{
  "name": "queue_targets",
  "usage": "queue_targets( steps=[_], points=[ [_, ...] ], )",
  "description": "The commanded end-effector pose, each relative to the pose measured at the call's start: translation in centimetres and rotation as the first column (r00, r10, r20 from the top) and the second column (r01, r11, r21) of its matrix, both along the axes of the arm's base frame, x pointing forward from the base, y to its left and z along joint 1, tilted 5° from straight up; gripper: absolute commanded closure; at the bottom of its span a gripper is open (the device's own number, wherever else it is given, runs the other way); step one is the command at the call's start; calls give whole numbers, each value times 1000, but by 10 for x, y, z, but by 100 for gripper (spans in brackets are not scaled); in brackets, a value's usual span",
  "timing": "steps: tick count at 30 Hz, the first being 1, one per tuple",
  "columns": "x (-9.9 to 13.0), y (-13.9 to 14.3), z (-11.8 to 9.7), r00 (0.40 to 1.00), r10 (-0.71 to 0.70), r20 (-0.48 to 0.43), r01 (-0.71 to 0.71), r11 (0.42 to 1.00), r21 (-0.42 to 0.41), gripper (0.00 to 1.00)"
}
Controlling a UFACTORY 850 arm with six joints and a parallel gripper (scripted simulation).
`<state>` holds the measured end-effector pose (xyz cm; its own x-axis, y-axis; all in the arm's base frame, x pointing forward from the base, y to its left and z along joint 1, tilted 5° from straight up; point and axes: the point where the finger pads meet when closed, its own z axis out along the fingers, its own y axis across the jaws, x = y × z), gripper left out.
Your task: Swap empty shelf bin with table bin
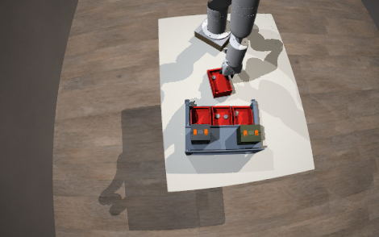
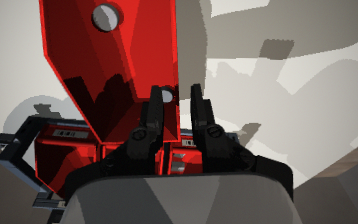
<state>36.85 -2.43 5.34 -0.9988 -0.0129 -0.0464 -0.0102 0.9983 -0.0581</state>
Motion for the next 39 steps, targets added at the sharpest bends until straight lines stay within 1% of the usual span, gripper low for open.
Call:
queue_targets(
  steps=[1,14,39],
  points=[
    [1,0,-1,1000,0,8,0,1000,-3,74],
    [1,-1,-10,1000,0,7,0,1000,-2,74],
    [3,-2,-39,1000,0,7,0,1000,-2,74]
  ],
)
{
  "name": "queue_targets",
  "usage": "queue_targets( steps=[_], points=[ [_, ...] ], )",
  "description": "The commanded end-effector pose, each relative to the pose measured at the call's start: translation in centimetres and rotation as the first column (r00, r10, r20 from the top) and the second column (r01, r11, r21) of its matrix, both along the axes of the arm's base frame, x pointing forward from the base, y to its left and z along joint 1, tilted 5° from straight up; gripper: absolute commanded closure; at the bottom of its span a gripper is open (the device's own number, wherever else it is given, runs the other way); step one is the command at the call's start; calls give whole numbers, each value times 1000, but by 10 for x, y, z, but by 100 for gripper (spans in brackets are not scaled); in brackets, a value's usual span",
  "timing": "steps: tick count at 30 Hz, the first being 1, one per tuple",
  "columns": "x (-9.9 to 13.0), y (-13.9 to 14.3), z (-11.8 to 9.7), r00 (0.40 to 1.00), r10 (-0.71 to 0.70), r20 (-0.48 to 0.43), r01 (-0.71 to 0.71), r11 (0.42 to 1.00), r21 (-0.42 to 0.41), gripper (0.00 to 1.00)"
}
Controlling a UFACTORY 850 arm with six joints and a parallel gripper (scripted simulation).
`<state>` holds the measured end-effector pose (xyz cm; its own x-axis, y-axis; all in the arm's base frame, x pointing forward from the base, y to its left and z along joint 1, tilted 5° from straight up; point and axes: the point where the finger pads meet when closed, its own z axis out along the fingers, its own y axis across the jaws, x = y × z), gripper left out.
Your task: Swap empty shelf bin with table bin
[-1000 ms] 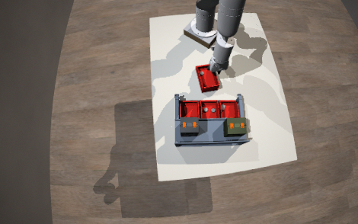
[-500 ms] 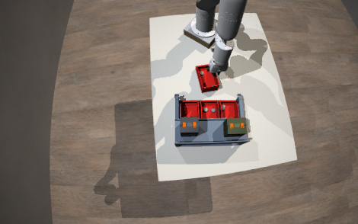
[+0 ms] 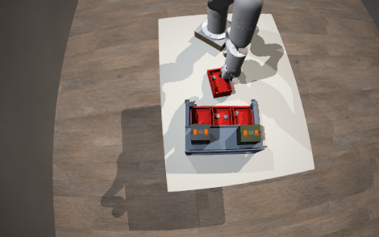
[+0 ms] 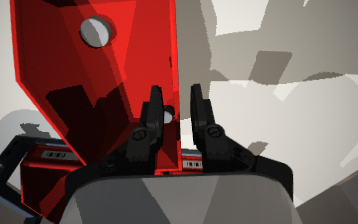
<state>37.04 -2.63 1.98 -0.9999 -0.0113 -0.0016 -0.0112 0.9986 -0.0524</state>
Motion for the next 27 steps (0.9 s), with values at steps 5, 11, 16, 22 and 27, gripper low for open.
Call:
queue_targets(
  steps=[5,11,16,22,27],
  points=[
    [1,-1,-9,999,2,52,-2,1000,-8,74],
    [1,-1,-9,999,2,52,-2,1000,-8,74],
    [1,-1,-9,999,2,52,-2,1000,-8,74],
    [1,-1,-9,999,2,52,-2,1000,-8,100],
    [1,-1,-9,999,2,52,-2,1000,-8,100]
  ],
)
